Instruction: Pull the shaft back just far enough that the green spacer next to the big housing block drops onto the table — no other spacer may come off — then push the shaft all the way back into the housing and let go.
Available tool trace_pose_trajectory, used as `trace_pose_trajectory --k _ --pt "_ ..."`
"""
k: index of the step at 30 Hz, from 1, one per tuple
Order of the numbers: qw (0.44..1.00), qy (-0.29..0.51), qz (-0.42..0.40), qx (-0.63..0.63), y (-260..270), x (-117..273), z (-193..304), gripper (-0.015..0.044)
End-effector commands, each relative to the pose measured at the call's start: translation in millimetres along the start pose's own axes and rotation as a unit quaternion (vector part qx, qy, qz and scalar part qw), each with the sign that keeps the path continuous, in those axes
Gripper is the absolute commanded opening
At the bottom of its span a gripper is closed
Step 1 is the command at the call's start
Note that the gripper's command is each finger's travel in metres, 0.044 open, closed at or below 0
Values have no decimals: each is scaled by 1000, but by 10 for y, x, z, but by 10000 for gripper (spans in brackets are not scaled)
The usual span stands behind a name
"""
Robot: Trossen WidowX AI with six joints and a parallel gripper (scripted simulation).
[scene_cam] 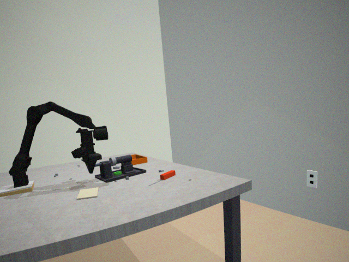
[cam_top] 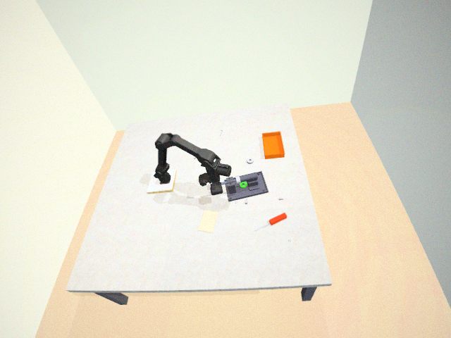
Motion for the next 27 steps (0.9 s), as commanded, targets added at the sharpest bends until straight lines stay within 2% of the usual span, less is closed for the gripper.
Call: trace_pose_trajectory --k 1,27 --pt "1000 4 0 0 -4 21 27 0" --pt "1000 5 0 0 -11 21 106 0"
Point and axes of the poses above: the point midway between the two fingers, 35 mm back from their tips, its own x axis back along the fingers, its own y axis across the jaws, z = x × y, the point moved 10 cm from there along x, back along the fingers, and after that the axes turned 3 degrees about -x, right-handed, at the moved point
